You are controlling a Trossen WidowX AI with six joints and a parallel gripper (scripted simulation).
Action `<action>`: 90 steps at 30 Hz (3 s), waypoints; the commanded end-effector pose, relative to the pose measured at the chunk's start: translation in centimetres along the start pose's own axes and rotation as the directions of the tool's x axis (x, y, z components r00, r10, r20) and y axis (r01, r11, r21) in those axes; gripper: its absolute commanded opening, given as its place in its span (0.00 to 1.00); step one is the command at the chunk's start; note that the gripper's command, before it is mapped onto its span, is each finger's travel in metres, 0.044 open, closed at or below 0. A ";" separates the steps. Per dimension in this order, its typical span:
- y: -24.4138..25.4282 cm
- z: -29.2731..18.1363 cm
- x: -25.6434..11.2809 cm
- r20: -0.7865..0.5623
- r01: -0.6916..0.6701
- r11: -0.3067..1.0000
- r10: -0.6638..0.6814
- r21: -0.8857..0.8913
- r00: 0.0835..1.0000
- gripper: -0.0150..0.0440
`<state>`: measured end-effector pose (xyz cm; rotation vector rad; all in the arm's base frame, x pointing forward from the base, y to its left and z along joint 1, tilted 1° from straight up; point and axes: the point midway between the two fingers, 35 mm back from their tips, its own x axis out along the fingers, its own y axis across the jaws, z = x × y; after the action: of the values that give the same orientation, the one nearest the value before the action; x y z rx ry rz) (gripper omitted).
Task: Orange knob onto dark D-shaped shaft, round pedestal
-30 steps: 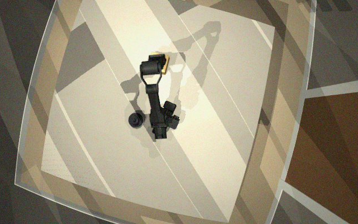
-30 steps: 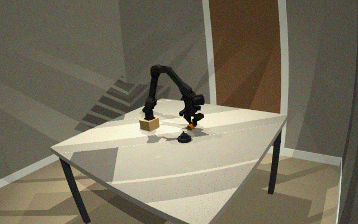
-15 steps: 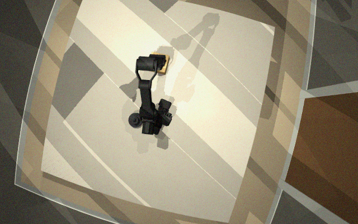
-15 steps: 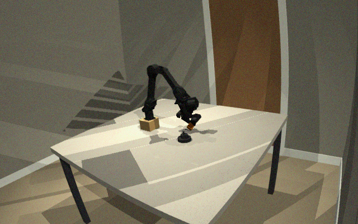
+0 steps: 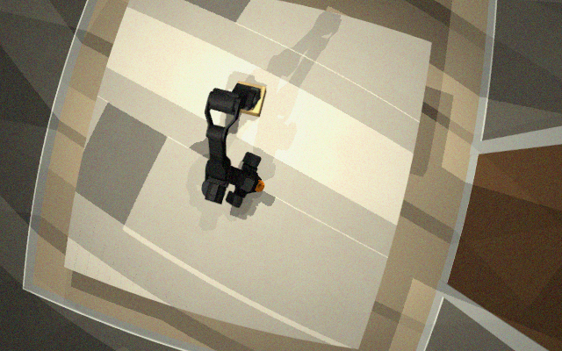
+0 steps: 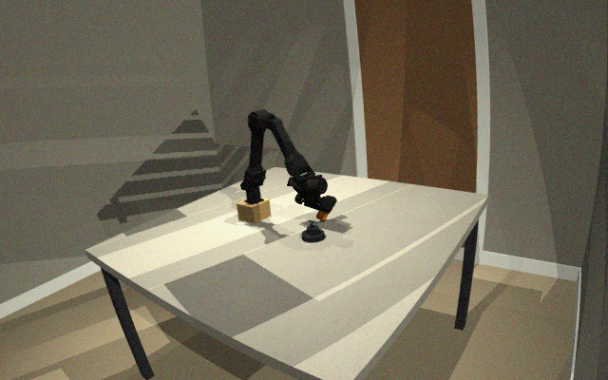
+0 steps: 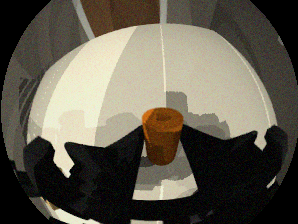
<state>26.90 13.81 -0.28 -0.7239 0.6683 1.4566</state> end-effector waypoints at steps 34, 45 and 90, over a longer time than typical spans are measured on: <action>0.2 -2.0 -0.9 0.300 -0.002 1.000 0.002 0.000 0.954 0.69; 0.2 -2.0 -0.9 0.300 -0.002 1.000 0.002 0.000 0.954 0.69; 0.3 4.4 -9.0 -0.624 -0.001 1.000 -0.002 -0.004 0.782 1.00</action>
<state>26.24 12.09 9.12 -1.2022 1.1421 1.2448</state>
